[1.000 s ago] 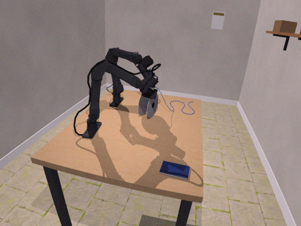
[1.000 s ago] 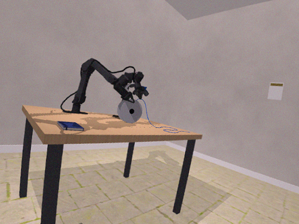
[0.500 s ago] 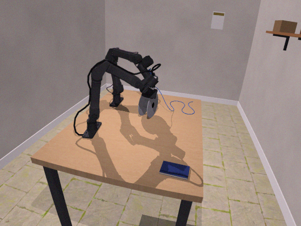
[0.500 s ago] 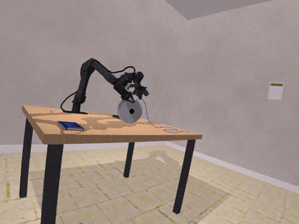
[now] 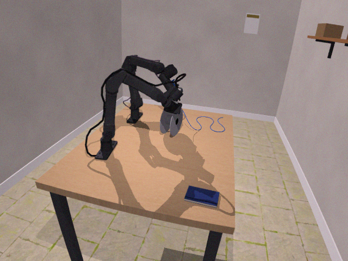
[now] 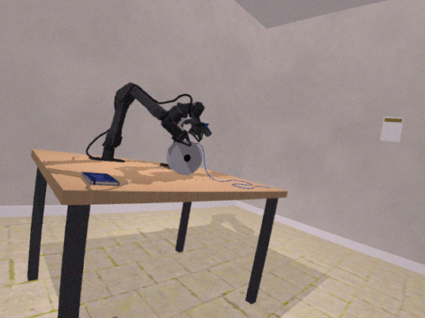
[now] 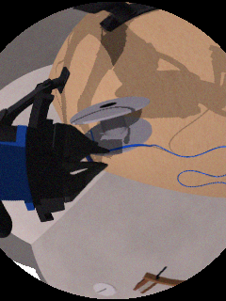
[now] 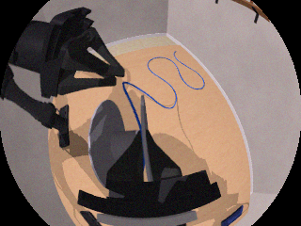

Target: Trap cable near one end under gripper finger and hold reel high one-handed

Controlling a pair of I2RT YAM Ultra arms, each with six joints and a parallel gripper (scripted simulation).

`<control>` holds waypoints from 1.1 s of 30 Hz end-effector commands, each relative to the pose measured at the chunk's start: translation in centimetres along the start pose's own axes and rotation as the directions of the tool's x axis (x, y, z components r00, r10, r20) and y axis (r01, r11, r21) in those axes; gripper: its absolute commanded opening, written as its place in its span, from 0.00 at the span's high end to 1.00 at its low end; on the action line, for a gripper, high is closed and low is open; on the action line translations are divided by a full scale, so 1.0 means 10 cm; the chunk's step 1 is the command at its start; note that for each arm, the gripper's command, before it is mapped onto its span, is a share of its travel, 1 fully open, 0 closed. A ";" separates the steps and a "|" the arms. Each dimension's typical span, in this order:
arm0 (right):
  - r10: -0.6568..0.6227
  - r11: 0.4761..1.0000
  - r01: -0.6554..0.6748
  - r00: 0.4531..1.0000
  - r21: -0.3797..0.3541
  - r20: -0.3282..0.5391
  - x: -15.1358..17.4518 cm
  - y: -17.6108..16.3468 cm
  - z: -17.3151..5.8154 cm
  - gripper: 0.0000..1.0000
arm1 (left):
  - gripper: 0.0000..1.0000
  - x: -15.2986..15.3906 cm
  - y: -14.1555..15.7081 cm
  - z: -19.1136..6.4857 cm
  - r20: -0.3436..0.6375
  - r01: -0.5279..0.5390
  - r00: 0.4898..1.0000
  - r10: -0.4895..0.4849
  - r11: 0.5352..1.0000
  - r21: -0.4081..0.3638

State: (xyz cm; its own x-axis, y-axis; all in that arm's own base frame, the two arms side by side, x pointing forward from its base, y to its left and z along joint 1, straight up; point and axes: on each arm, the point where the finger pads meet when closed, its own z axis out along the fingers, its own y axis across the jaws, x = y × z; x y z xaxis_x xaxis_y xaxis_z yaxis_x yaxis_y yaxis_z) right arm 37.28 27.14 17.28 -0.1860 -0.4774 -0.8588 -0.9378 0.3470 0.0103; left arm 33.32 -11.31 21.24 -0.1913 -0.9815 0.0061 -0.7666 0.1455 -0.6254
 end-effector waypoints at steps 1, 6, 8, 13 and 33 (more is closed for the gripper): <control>-0.022 1.000 0.022 0.999 0.015 0.035 -0.19 -0.05 -0.12 1.00 | 0.80 -0.05 -0.17 -0.11 0.017 0.001 1.000 -0.002 0.999 0.048; -0.022 1.000 0.022 0.999 0.015 0.035 -0.19 -0.05 -0.12 1.00 | 0.70 -0.05 -0.18 -0.11 0.017 0.001 1.000 -0.002 0.999 0.048; -0.022 1.000 0.022 0.999 0.015 0.035 -0.19 -0.05 -0.12 1.00 | 0.70 -0.06 -0.16 -0.10 0.020 0.002 1.000 -0.002 0.999 0.039; -0.022 1.000 0.022 0.999 0.015 0.035 -0.19 -0.05 -0.12 1.00 | 0.70 -0.09 -0.16 -0.09 0.022 0.001 1.000 -0.002 1.000 0.029; -0.022 1.000 0.022 0.999 0.015 0.035 -0.19 -0.05 -0.12 1.00 | 0.70 -0.55 -0.38 -0.35 0.006 0.001 1.000 -0.001 1.000 0.015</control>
State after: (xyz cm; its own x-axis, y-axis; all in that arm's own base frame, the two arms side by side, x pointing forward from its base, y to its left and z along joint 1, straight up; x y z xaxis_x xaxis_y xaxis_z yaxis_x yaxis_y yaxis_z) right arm 37.28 27.14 17.28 -0.1860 -0.4774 -0.8588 -0.9378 0.3470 0.0103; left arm 35.14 -5.83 25.07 -0.1390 -0.9903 0.0071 -0.7651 0.1029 -0.6357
